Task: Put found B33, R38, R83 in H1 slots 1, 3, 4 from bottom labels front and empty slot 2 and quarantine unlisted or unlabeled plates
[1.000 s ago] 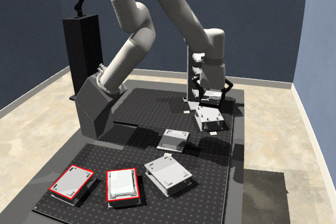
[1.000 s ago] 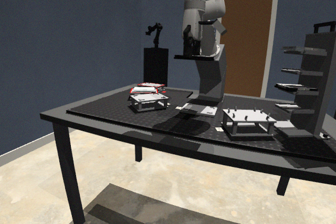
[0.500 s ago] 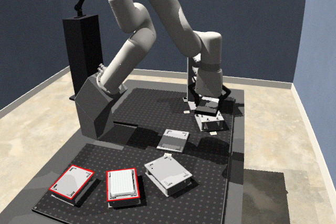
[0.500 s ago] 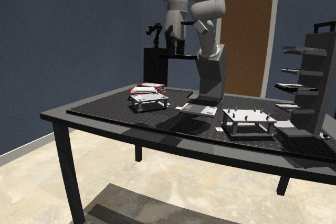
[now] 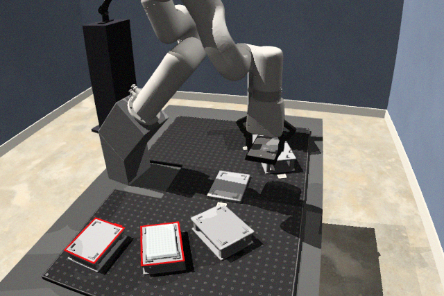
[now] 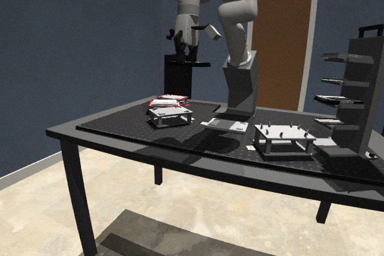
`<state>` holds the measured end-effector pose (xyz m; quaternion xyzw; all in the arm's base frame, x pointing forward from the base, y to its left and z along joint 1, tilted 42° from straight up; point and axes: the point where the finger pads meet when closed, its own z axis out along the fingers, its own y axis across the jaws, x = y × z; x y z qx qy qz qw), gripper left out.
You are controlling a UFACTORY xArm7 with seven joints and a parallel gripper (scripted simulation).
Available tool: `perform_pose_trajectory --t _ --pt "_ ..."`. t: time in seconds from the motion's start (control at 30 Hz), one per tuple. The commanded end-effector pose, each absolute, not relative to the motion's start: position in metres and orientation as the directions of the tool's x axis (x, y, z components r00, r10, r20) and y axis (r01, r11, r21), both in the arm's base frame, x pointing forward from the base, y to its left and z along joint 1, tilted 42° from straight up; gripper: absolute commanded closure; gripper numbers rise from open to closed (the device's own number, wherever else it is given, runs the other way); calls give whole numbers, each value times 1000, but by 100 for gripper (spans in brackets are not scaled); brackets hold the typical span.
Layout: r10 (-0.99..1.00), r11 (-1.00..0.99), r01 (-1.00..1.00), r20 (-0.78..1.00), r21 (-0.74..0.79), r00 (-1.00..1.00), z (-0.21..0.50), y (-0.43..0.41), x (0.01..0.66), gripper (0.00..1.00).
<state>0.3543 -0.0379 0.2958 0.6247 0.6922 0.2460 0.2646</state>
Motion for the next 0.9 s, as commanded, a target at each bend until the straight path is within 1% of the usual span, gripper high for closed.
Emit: perform_pose_trajectory --t 0.0,0.87 --pt "995 100 732 -58 674 -82 295 -59 352 100" --pt "995 100 733 -59 673 -81 269 -163 325 100"
